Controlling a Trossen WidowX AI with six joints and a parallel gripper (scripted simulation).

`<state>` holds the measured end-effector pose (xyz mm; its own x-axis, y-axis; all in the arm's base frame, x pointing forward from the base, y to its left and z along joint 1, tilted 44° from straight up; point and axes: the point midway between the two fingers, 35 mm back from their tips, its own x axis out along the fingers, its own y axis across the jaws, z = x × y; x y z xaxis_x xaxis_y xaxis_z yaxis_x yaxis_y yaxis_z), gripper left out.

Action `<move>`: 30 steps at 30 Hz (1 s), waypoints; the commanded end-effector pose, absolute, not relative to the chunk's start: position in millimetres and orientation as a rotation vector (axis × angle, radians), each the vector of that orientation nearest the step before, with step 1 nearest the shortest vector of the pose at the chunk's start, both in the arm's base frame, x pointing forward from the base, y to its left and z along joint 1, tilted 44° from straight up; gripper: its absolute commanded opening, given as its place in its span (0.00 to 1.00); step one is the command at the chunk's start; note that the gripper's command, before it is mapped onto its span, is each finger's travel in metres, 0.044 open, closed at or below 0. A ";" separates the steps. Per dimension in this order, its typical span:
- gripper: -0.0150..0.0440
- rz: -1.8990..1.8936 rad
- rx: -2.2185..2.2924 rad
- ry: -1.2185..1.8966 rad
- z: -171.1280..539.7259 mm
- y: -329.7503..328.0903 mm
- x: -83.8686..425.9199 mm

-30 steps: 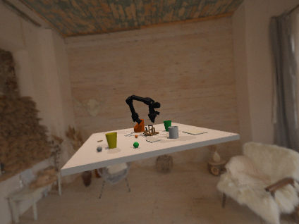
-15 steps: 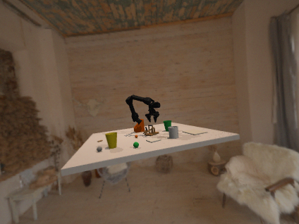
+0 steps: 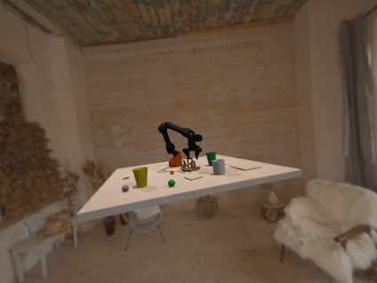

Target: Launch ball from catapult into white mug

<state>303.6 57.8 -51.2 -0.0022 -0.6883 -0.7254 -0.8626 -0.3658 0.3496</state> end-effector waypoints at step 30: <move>1.00 1.315 -2.095 1.623 -87.8 24.5 305.0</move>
<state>306.6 29.0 -83.2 0.0114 -0.6854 -0.7281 -0.8552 -0.3840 0.3481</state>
